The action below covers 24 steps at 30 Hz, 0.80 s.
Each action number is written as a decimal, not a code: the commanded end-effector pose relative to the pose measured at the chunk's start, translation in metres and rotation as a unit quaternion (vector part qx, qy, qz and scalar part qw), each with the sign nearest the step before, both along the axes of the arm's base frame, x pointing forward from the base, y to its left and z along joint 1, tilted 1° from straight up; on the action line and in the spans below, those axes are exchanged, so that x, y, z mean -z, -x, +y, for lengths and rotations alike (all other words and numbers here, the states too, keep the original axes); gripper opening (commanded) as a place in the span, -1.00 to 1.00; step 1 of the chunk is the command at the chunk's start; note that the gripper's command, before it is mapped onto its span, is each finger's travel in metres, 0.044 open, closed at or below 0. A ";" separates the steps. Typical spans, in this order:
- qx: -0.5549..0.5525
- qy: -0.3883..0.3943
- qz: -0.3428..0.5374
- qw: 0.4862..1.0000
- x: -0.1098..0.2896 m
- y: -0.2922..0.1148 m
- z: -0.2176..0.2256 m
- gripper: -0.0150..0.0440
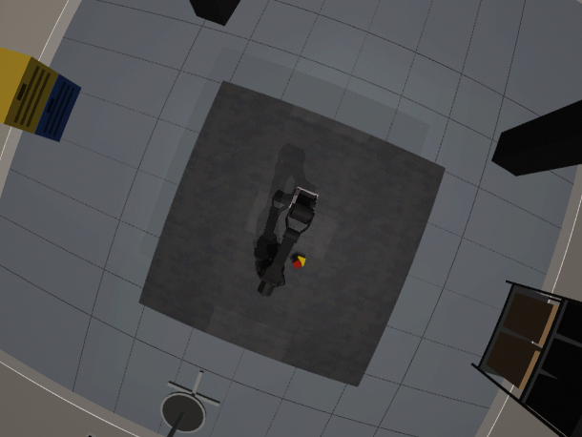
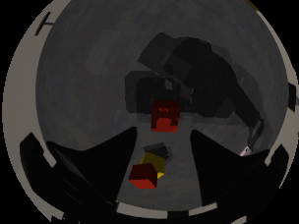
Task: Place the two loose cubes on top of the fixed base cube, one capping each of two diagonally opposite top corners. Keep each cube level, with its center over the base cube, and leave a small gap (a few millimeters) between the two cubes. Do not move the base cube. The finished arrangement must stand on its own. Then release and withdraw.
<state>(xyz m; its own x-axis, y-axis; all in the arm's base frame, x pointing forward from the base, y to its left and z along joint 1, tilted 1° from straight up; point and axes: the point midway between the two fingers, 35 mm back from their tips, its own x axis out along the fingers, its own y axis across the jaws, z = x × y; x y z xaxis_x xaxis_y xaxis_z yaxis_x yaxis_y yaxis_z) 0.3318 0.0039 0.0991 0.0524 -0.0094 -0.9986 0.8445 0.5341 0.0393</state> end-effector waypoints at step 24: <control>0.001 0.001 0.002 1.000 0.043 -0.001 -0.001 0.41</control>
<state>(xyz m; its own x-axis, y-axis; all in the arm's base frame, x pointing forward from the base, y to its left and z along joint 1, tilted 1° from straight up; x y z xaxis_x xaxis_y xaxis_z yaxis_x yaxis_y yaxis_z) 0.3338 0.0035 0.0626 0.0549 -0.0095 -0.9984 0.8452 0.5328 0.0414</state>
